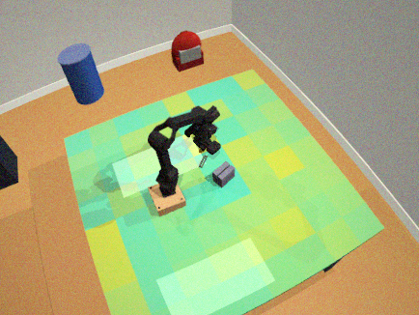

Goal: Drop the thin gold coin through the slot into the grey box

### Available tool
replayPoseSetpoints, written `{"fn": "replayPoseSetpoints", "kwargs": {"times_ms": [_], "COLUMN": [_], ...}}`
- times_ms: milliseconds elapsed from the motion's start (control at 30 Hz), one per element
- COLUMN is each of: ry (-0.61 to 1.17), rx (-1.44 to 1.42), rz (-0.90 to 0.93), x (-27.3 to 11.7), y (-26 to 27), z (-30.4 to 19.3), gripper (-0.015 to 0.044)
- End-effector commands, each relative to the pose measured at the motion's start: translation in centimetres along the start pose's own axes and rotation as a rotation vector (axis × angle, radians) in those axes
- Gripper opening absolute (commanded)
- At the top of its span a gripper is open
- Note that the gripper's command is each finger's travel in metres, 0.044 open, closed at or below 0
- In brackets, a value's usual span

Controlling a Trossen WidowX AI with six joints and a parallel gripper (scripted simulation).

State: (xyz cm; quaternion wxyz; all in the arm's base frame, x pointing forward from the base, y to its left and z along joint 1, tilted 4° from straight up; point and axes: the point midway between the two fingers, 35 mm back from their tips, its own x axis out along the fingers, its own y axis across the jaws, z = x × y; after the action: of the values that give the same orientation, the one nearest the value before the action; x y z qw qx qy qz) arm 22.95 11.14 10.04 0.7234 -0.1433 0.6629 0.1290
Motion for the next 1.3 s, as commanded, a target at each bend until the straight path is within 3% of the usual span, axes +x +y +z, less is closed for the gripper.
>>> {"fn": "replayPoseSetpoints", "kwargs": {"times_ms": [0, 1267], "ry": [-0.001, -0.004], "rx": [0.030, 0.029], "rz": [-0.002, -0.008], "x": [-0.1, -0.1], "y": [-0.1, -8.9], "z": [0.0, 0.6], "gripper": [0.0000, 0.0000]}}
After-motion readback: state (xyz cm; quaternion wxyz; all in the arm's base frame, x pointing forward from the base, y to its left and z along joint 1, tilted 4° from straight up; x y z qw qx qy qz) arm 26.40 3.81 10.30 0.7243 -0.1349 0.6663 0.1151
